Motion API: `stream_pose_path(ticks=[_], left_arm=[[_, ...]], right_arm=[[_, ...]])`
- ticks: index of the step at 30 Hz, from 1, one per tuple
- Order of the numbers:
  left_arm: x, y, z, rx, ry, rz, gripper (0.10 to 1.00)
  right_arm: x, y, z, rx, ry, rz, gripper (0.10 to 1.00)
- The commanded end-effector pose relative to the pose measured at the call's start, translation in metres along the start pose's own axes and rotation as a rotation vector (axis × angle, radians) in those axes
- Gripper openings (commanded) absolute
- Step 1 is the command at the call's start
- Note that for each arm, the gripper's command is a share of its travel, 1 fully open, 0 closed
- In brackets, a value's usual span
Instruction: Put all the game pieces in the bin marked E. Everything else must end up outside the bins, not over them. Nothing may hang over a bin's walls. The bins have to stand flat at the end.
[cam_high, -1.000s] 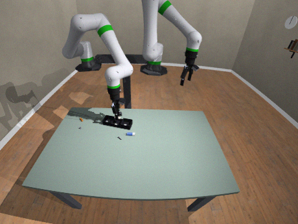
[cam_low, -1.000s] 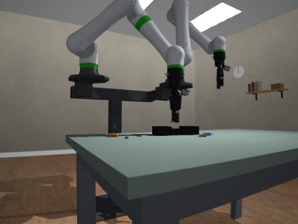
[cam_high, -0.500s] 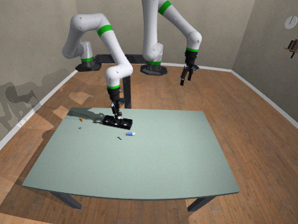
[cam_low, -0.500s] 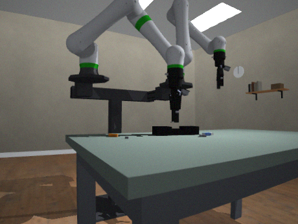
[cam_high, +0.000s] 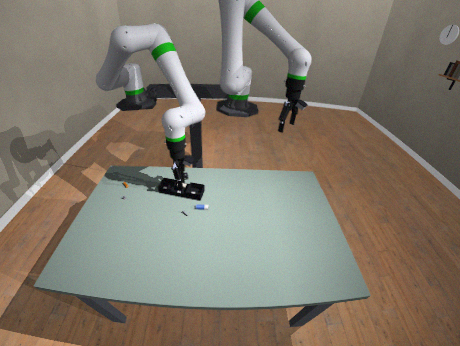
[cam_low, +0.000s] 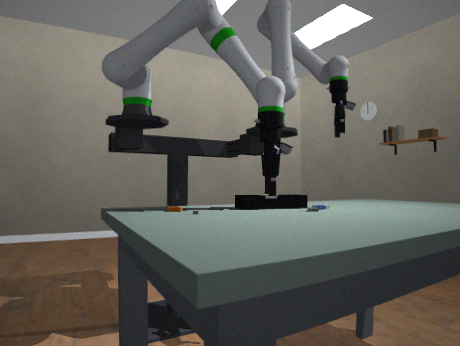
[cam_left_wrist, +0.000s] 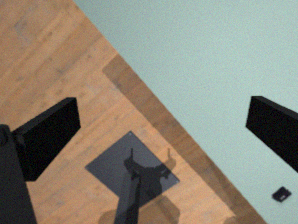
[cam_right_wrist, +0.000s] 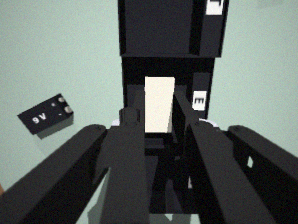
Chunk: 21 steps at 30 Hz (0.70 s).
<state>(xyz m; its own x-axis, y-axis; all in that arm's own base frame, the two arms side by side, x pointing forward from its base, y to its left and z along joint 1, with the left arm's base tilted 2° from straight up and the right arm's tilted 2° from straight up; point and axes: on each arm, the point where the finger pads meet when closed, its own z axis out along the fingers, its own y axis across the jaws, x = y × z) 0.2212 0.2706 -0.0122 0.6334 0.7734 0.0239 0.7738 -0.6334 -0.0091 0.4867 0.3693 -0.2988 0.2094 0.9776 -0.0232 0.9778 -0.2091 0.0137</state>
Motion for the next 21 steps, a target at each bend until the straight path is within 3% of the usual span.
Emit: stream_pose_path(ticks=[1, 14, 21], left_arm=[[0.001, 0.000, -0.001, 0.000, 0.001, 0.000, 1.000], [0.001, 0.000, -0.001, 0.000, 0.001, 0.000, 1.000], [0.001, 0.000, -0.001, 0.000, 0.001, 0.000, 1.000]], right_arm=[[0.001, 0.001, 0.005, -0.001, 0.002, 0.000, 0.213], [0.001, 0.001, 0.026, -0.001, 0.002, 0.000, 0.213], [0.001, 0.001, 0.026, -0.001, 0.002, 0.000, 0.213]])
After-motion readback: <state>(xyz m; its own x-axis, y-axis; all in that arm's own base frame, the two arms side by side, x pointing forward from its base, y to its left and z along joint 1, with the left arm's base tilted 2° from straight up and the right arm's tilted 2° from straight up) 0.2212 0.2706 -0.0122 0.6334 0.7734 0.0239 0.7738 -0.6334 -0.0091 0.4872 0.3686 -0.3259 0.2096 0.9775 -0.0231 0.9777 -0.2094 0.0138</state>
